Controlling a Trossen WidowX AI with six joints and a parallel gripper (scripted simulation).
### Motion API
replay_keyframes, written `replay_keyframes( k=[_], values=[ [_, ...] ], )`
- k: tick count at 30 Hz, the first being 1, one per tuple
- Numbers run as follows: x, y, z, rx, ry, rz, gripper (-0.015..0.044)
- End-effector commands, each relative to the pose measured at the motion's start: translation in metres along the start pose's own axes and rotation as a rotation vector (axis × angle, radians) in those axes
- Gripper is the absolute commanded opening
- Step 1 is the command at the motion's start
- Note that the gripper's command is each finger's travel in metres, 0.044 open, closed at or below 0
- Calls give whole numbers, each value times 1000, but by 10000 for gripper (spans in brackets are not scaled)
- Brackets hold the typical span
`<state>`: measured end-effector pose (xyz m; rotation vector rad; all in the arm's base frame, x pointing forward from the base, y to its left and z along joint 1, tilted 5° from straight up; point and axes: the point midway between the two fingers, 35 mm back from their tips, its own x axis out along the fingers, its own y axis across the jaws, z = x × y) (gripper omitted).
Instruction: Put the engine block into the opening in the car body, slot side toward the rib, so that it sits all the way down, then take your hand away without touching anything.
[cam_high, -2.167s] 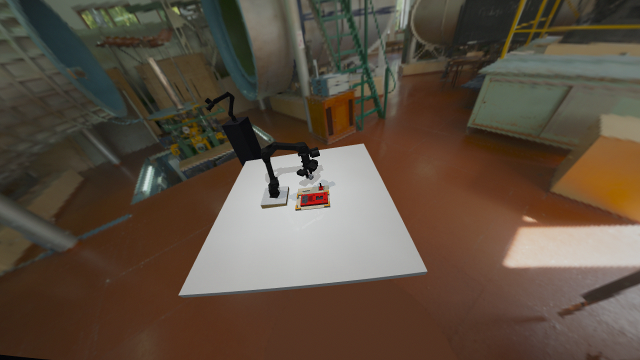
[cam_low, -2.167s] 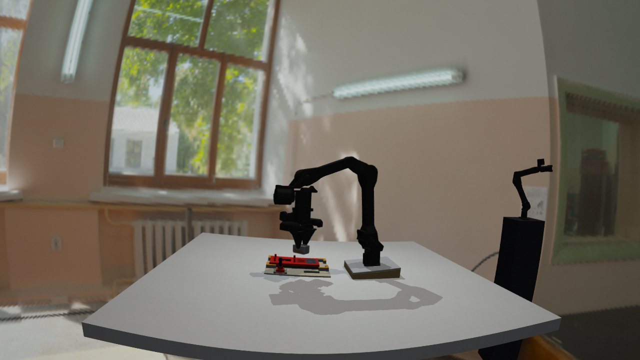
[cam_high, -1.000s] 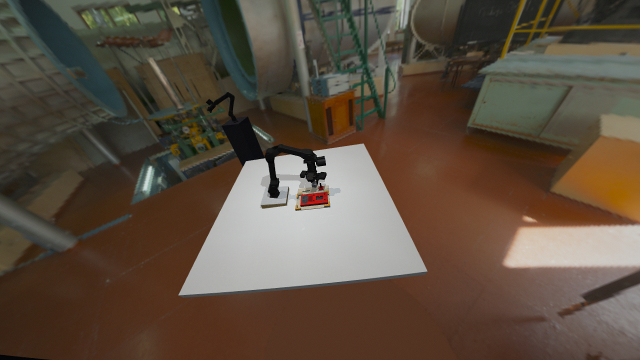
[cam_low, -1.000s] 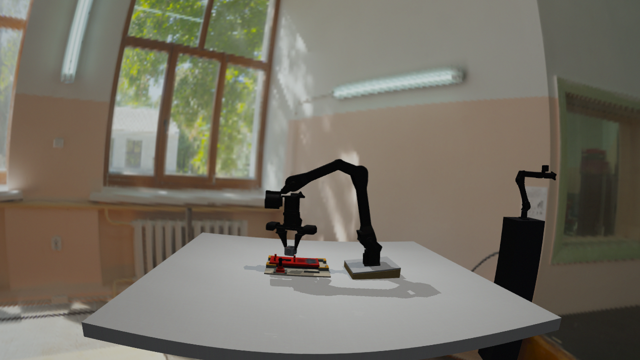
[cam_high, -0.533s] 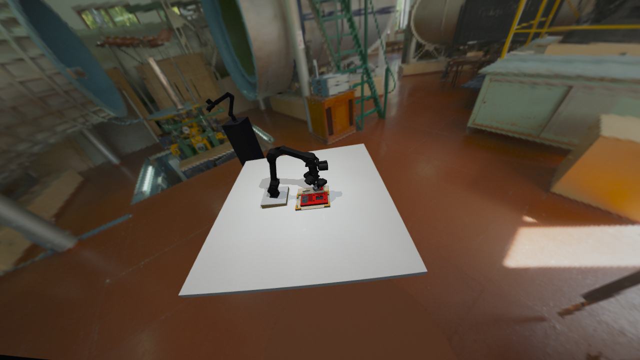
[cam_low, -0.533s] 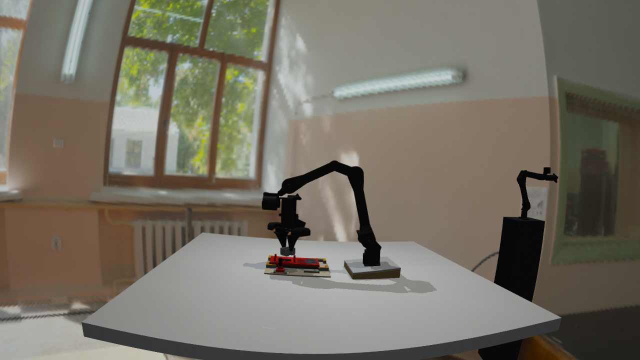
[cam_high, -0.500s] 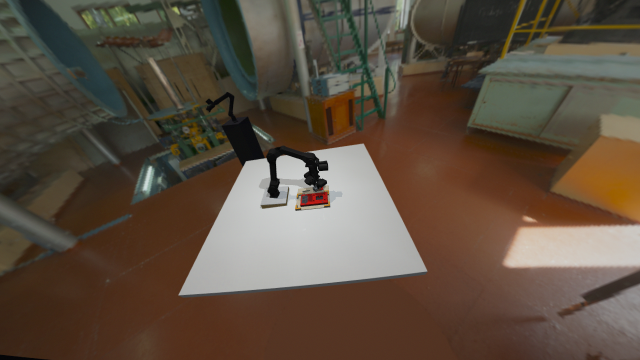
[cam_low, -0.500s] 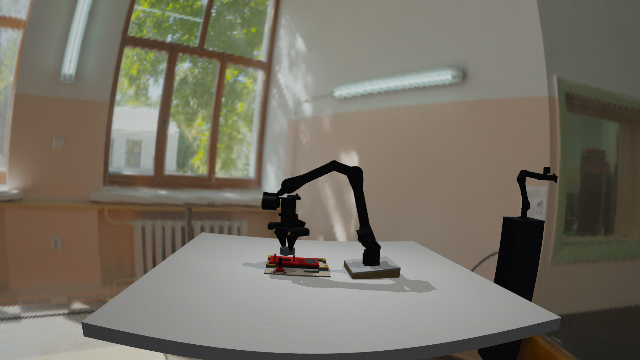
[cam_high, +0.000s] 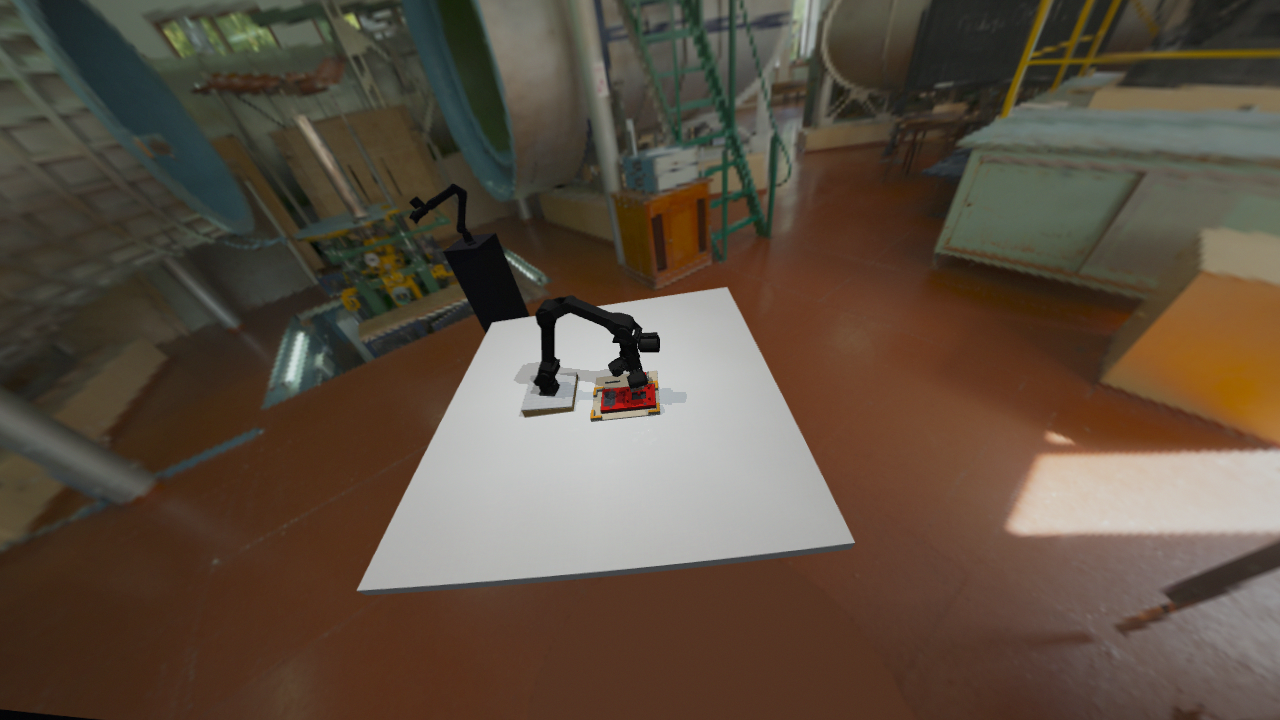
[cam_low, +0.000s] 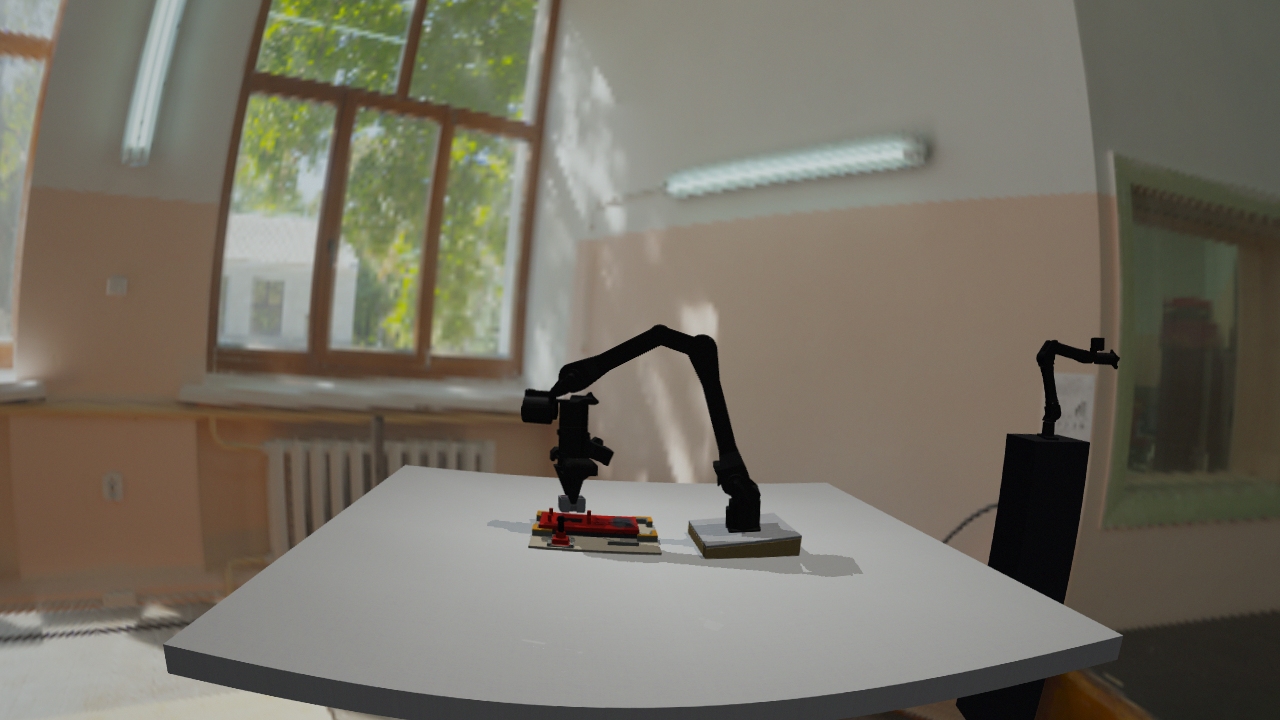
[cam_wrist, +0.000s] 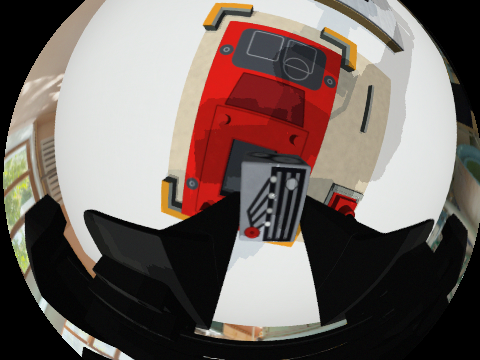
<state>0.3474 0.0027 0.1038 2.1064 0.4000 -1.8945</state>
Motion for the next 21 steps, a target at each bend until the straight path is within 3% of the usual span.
replay_keyframes(
  k=[1,5,11,21],
  values=[
    [2,11,-1,141,9,1,0],
    [3,18,0,228,9,1,0],
    [3,18,0,285,9,1,157],
    [3,18,0,281,9,1,160]
  ],
)
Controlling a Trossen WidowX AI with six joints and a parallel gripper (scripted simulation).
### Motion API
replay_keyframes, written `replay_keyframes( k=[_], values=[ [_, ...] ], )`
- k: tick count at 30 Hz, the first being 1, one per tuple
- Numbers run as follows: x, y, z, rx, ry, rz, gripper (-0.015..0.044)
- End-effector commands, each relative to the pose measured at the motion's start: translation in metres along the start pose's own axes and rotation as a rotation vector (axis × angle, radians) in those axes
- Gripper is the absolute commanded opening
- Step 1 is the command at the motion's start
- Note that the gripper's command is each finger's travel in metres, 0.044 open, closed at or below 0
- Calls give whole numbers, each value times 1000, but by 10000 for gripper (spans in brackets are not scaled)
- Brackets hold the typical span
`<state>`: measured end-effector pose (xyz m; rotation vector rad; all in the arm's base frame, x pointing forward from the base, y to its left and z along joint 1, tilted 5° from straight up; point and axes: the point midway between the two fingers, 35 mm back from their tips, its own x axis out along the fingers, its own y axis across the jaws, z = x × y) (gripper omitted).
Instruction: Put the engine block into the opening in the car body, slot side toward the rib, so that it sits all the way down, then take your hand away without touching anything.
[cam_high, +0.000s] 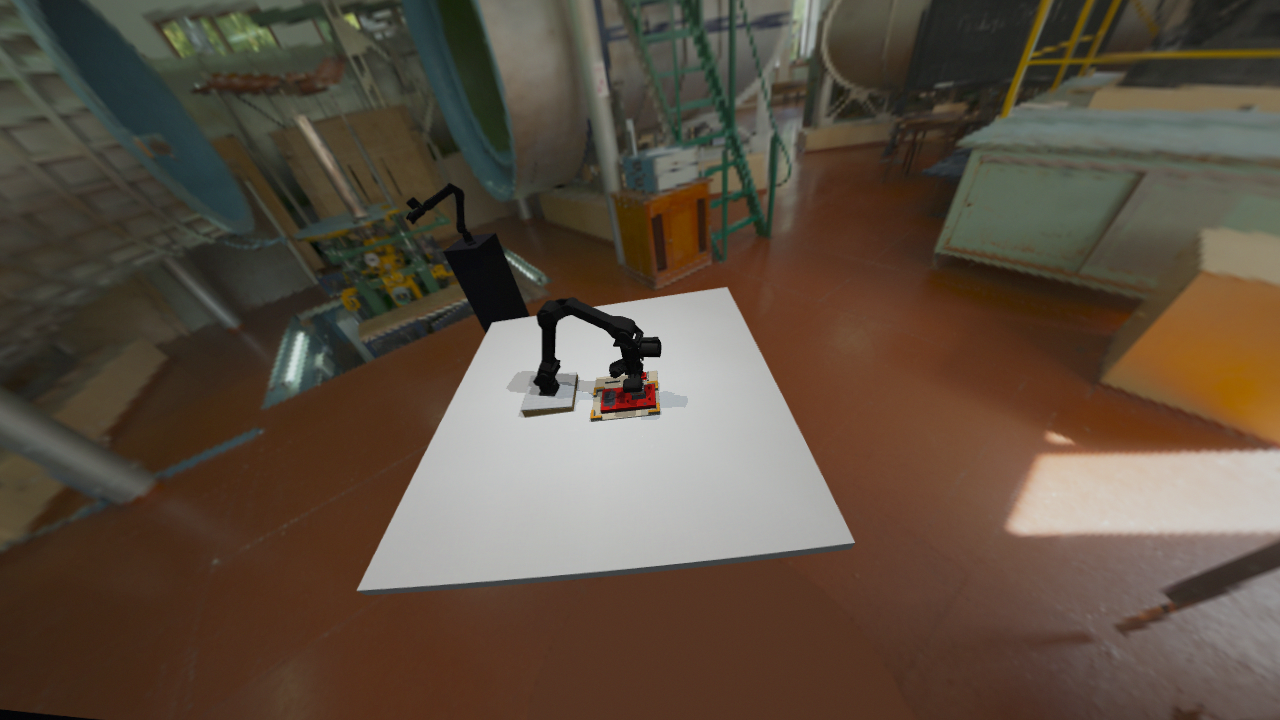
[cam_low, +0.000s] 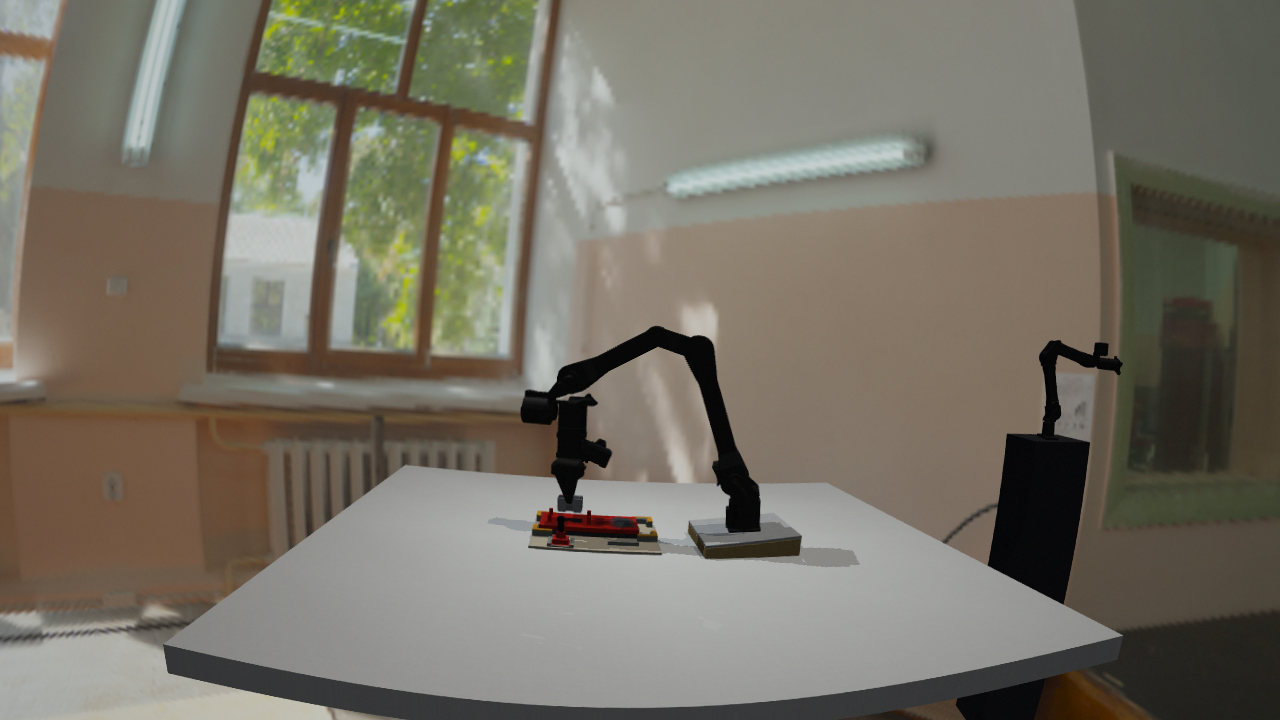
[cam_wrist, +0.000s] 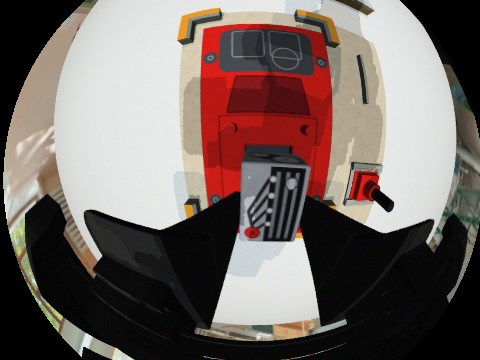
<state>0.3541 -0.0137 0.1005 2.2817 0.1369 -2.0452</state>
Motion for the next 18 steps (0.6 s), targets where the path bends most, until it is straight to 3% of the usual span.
replay_keyframes(
  k=[1,18],
  values=[
    [0,0,-1,-8,3,-3,160],
    [0,-1,0,-79,3,-2,160]
  ],
)
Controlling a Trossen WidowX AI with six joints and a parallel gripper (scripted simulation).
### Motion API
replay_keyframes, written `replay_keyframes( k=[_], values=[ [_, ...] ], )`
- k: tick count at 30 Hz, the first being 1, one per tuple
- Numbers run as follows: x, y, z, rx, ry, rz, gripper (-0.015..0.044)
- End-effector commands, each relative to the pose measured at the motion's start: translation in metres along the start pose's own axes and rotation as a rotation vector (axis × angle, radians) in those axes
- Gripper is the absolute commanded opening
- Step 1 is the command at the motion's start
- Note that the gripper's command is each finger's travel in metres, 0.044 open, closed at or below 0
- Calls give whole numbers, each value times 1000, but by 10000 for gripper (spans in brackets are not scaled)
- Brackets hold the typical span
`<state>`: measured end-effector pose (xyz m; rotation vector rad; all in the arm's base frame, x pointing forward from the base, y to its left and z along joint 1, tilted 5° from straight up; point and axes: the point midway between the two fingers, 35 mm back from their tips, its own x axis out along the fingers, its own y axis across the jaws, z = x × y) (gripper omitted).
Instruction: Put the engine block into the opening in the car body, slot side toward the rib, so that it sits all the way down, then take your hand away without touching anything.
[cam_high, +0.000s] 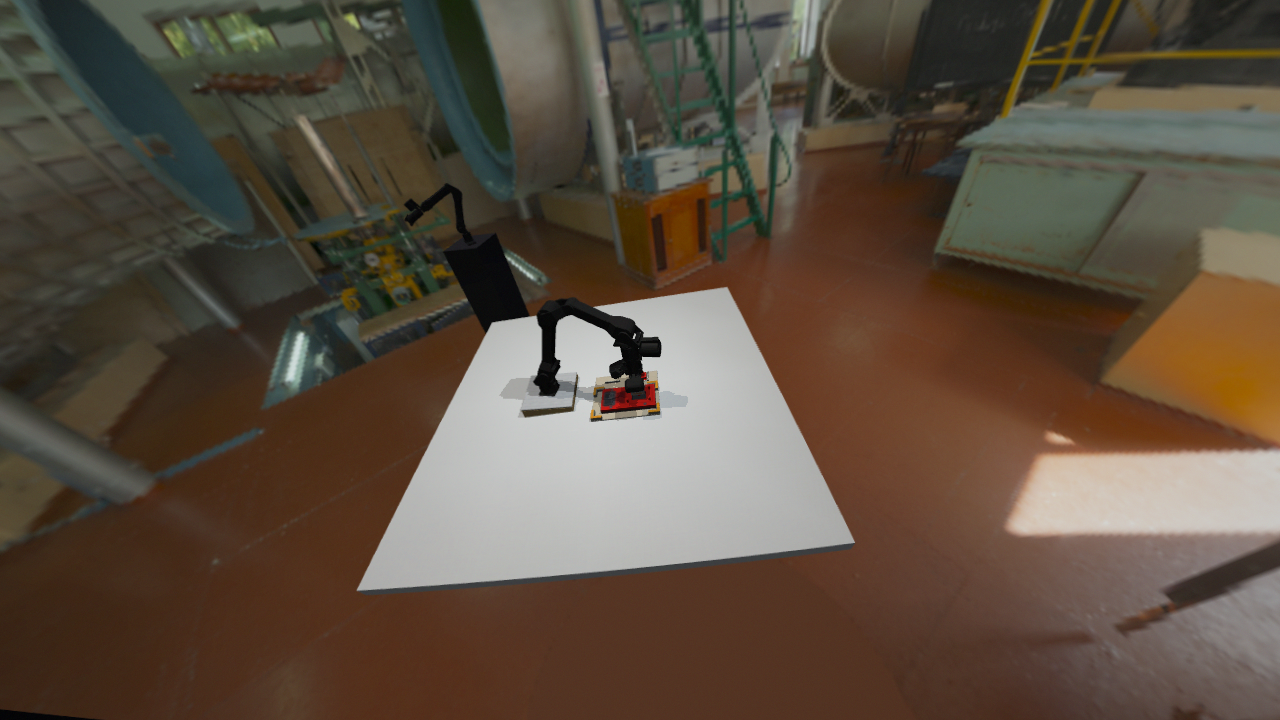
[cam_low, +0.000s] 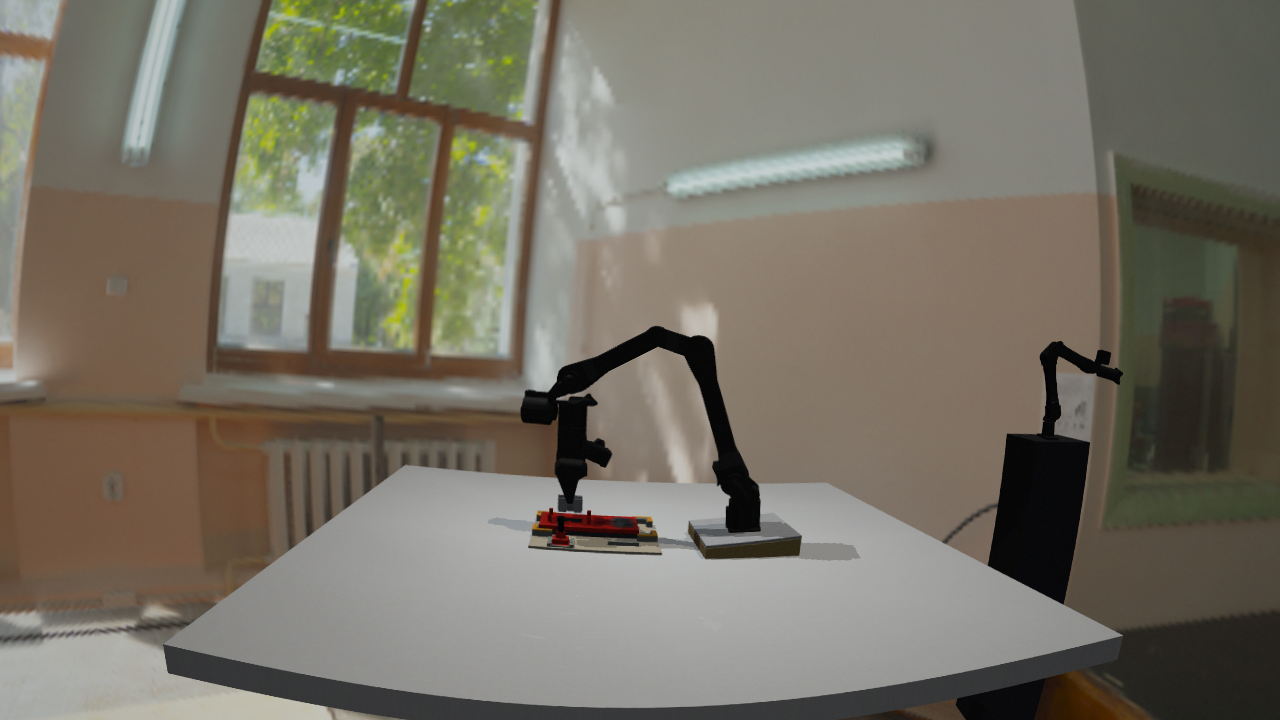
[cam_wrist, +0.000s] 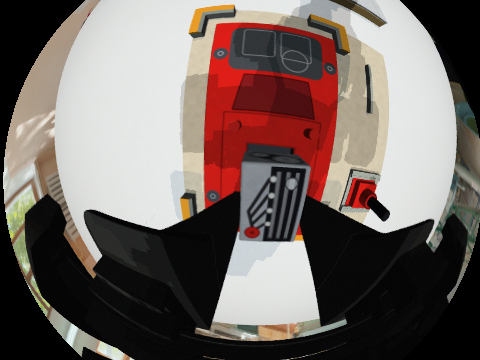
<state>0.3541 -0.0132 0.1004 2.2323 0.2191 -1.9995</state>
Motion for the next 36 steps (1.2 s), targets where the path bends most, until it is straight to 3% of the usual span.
replay_keyframes(
  k=[1,16,25,36],
  values=[
    [0,0,-1,5,4,-2,160],
    [1,-1,-1,120,3,-2,160],
    [3,-1,-1,-16,4,-2,160],
    [6,-1,-1,47,4,-2,160]
  ],
)
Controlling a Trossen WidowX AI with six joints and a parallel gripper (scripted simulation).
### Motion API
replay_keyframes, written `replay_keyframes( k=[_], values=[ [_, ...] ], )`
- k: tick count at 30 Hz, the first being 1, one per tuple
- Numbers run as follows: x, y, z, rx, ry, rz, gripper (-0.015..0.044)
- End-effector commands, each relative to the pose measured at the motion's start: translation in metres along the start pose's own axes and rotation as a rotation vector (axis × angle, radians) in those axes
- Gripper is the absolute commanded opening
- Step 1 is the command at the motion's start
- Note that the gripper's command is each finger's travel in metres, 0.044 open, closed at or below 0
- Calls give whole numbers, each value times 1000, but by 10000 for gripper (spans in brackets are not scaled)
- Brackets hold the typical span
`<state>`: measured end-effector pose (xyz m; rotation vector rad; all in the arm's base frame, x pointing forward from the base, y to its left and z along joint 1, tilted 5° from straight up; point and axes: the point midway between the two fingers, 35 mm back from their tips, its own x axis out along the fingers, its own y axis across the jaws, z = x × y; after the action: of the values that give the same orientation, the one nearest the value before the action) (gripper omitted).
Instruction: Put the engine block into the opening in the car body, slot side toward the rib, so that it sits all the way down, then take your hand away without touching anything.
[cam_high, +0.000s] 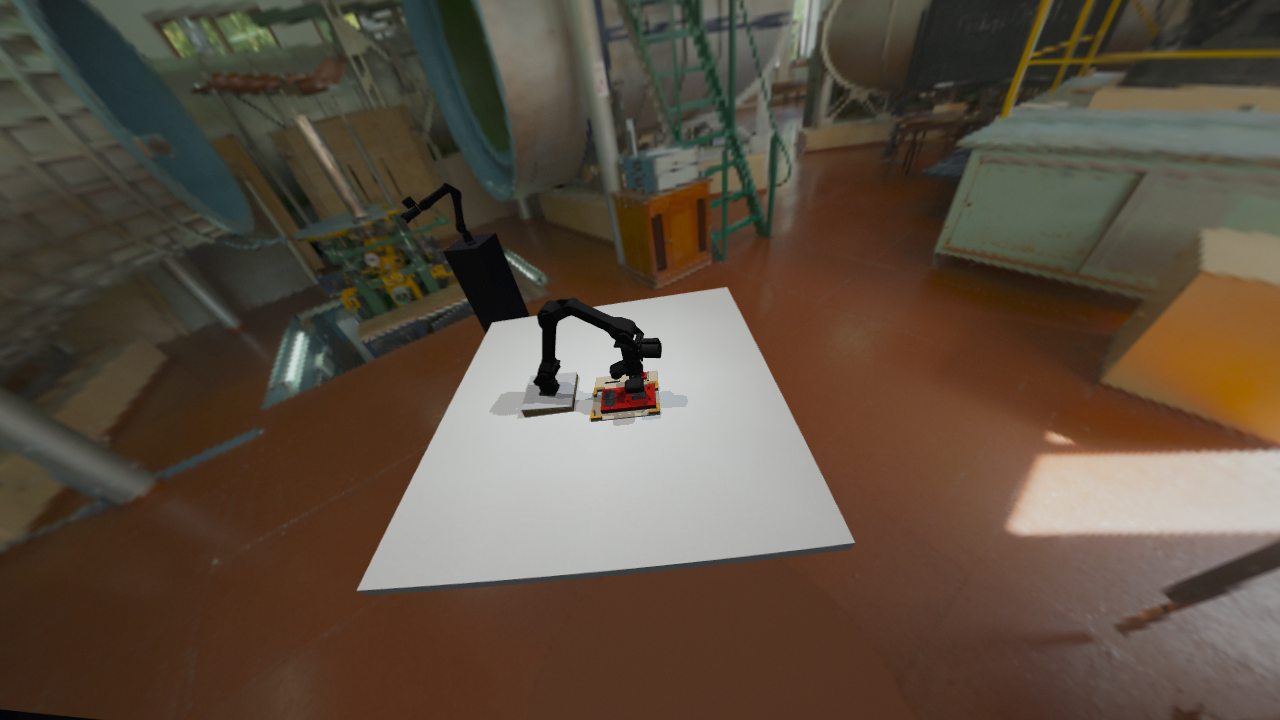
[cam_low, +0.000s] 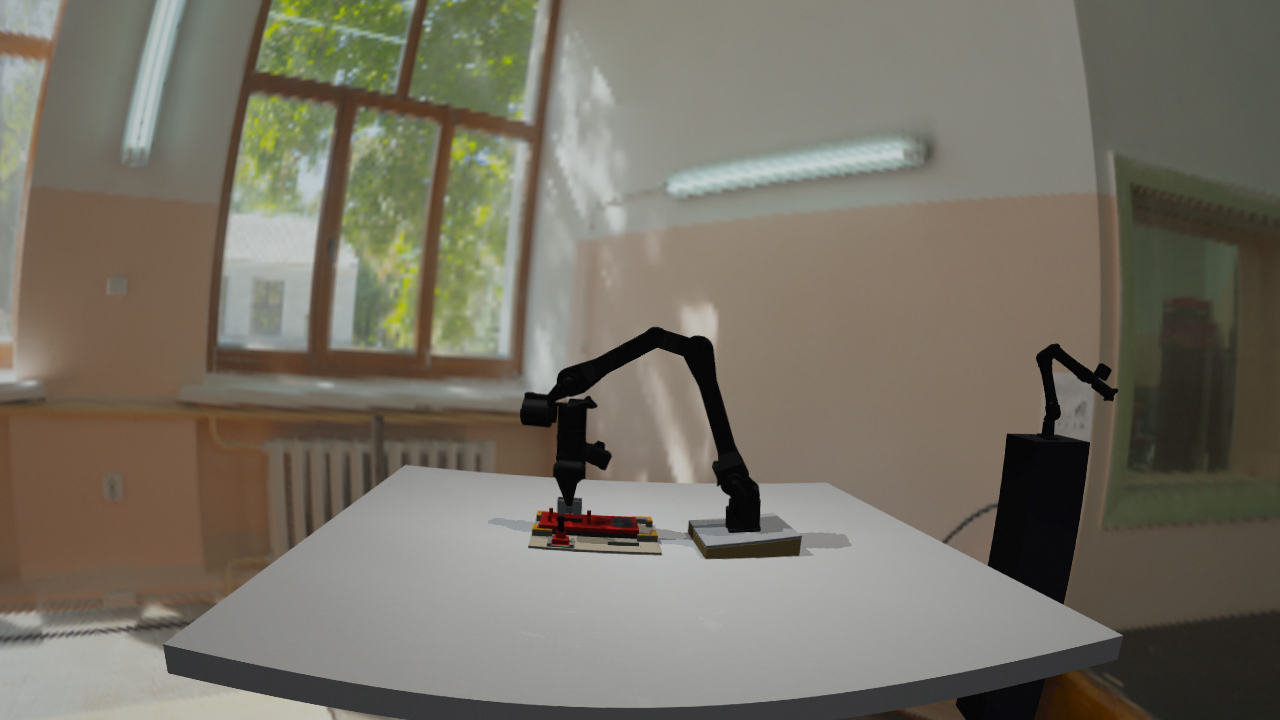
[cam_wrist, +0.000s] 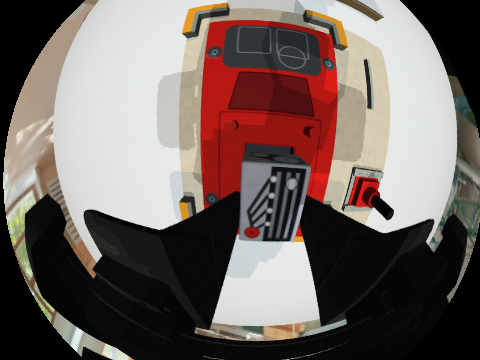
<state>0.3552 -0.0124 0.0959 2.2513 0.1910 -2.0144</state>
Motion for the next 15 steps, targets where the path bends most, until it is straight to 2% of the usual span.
replay_keyframes(
  k=[1,15],
  values=[
    [1,0,0,18,2,-2,160],
    [5,0,0,-4,2,-2,160]
  ],
)
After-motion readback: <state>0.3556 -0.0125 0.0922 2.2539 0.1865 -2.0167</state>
